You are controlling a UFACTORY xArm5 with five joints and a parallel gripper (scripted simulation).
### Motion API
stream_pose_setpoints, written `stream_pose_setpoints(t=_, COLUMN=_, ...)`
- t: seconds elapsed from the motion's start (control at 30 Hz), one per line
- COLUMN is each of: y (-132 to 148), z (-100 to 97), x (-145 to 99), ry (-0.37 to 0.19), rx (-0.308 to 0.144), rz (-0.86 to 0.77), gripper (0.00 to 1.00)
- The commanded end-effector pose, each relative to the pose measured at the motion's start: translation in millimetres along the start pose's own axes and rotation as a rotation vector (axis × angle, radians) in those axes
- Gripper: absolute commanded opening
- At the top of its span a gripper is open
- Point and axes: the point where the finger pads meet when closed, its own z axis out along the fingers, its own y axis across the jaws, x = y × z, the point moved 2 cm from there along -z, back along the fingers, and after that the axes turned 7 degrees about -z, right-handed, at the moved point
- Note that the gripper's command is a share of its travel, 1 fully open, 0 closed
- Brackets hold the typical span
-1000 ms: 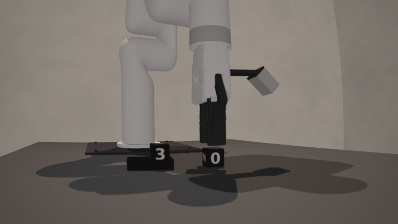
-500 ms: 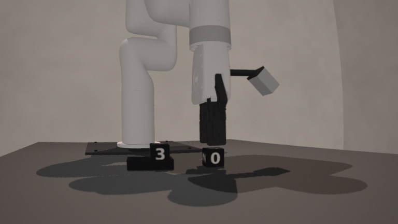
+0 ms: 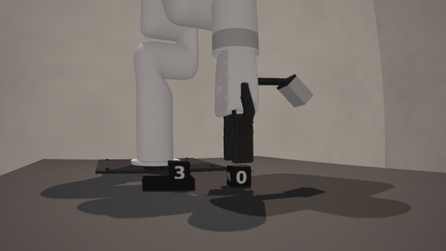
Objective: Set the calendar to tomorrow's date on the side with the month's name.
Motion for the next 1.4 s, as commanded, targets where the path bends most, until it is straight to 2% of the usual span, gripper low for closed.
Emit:
stream_pose_setpoints(t=0.0, y=1, z=-1.0, x=0, ry=0.001, rx=-0.003, rz=0.000, gripper=0.49)
stream_pose_setpoints(t=0.8, y=1, z=0.0, x=0, ry=0.001, rx=-0.003, rz=0.000, gripper=0.49)
stream_pose_setpoints(t=1.37, y=1, z=21.2, x=0, ry=0.001, rx=-0.003, rz=0.000, gripper=0.49)
